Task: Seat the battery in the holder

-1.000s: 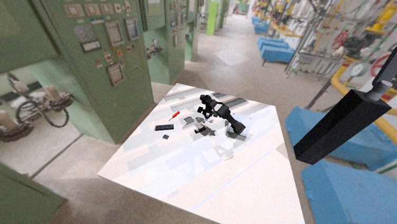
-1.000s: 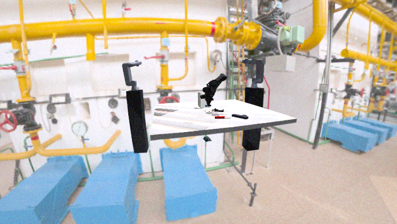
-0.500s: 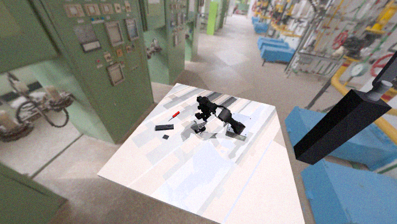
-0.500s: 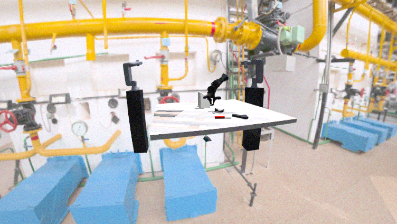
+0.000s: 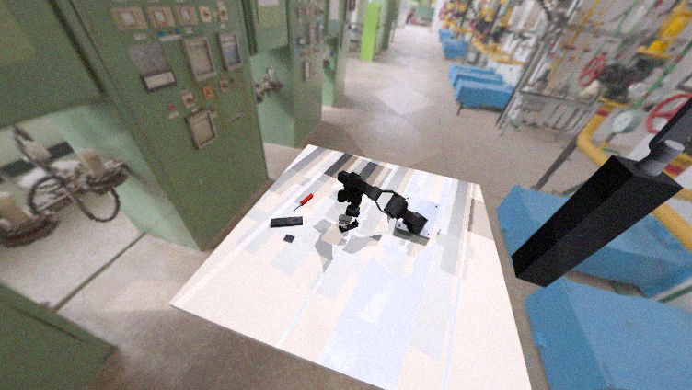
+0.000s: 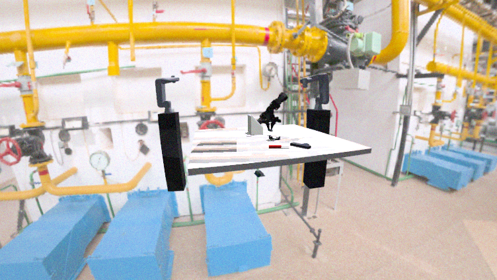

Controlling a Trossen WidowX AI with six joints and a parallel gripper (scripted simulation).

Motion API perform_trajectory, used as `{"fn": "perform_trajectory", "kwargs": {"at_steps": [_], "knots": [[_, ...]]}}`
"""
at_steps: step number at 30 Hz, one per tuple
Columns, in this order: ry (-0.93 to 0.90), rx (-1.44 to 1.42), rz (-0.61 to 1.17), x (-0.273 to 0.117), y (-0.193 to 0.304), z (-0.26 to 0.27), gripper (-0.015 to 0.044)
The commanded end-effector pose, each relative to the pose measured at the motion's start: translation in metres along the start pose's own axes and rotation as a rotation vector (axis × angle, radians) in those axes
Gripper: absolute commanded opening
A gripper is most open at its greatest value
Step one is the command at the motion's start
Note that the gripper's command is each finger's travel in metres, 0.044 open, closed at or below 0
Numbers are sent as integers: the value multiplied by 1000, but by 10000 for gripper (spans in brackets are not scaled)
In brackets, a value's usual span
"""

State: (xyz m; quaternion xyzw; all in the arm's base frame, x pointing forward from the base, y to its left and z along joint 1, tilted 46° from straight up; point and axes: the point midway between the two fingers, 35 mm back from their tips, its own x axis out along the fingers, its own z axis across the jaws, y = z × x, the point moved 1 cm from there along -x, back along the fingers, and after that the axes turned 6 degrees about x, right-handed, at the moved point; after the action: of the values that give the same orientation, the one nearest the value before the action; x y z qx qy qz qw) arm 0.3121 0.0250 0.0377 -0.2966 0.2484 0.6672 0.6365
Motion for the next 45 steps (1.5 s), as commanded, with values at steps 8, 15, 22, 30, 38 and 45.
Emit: {"fn": "perform_trajectory", "kwargs": {"at_steps": [8, 15, 22, 30, 38, 45], "knots": [[-2, -576, -8, -5, -3, 31, 63], [-2, -717, -8, -6, -3, 37, 63], [40, -713, 92, 11, -2, 36, 63], [104, -700, 233, 35, 0, 35, 63], [123, -699, 280, 38, -2, 37, 63], [149, -695, 341, 43, -4, 39, 63]]}}
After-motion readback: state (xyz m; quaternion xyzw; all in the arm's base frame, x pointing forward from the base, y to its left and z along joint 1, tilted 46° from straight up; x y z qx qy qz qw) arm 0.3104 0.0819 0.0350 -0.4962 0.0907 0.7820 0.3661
